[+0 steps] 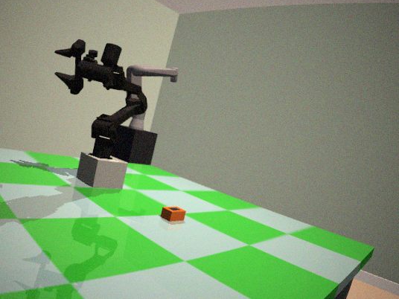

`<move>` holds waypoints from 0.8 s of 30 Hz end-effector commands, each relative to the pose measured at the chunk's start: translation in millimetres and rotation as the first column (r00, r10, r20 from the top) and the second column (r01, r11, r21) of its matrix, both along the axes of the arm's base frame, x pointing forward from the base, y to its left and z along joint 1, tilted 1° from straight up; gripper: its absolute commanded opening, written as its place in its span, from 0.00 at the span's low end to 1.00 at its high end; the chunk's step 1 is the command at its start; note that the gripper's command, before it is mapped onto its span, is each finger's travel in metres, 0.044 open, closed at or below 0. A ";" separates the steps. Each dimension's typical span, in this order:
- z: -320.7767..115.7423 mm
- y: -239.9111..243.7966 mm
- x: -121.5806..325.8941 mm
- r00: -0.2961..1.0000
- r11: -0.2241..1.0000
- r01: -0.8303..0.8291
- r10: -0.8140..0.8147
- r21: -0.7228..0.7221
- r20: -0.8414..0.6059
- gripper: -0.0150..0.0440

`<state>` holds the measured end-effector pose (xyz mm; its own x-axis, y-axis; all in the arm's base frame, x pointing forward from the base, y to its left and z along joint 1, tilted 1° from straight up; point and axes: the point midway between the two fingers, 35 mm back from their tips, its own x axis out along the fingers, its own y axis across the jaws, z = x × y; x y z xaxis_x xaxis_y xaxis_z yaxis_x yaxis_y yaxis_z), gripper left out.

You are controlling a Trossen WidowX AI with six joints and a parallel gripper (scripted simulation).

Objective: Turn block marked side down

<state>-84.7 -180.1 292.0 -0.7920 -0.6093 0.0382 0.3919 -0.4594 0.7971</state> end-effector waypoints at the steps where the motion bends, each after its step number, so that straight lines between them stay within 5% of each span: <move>1: 0.3 -1.9 1.7 1.000 1.000 -0.010 0.010 0.008 -0.004 0.98; 7: 1.1 -55.7 67.7 0.933 0.915 -0.304 0.342 0.267 -0.111 1.00; 13: -17.4 -90.8 159.7 0.714 0.652 -0.517 0.686 0.555 -0.141 1.00; 24: -91.8 -63.4 330.8 0.094 -0.021 -0.438 0.993 0.899 0.069 1.00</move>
